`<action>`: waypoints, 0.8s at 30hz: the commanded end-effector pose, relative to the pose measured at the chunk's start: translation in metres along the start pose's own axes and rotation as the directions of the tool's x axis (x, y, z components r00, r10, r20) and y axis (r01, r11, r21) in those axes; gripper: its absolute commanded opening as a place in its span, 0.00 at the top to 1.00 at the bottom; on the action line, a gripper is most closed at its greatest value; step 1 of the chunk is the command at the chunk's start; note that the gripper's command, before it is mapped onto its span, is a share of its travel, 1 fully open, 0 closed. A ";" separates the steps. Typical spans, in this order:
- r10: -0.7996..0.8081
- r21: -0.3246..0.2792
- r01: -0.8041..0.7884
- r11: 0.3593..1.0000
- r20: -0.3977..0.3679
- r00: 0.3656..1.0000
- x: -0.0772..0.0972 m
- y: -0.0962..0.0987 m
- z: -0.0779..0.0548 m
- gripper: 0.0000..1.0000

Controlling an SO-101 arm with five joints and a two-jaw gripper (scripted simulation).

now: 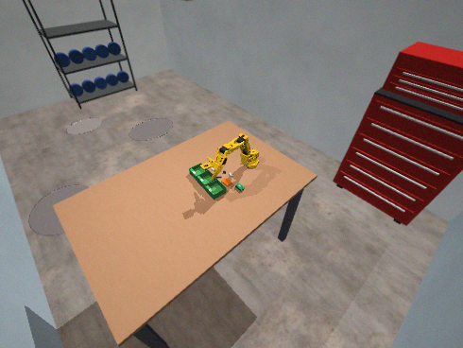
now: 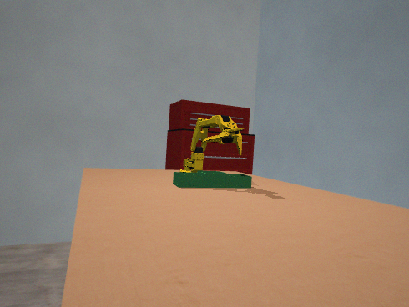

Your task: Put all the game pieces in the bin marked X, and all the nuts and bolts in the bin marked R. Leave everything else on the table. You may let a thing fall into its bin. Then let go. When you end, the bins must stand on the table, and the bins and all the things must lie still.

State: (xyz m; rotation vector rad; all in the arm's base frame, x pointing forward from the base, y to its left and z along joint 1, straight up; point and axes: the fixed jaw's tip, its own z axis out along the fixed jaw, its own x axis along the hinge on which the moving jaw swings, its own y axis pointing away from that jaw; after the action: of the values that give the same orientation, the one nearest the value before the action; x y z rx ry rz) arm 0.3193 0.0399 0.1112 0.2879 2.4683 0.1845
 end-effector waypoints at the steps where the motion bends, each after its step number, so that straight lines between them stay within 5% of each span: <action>1: 0.102 0.040 -0.102 0.994 0.013 0.995 -0.008 -0.021 -0.015 0.12; 4: 0.234 0.133 -0.225 0.965 -0.061 0.970 0.005 -0.051 -0.014 0.23; 6: 0.234 0.133 -0.225 0.965 -0.061 0.970 0.005 -0.051 -0.014 0.23; 12: 0.553 0.364 -0.470 0.804 -0.170 0.816 0.044 -0.112 -0.023 0.44; 19: 0.757 0.526 -0.588 0.615 -0.186 0.626 0.076 -0.144 -0.039 0.67; 24: 0.790 0.554 -0.602 0.574 -0.183 0.585 0.083 -0.149 -0.042 0.71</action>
State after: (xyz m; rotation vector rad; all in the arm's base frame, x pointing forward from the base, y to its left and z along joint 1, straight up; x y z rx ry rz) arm 0.2080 -0.0808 0.0547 1.6096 2.6800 0.0021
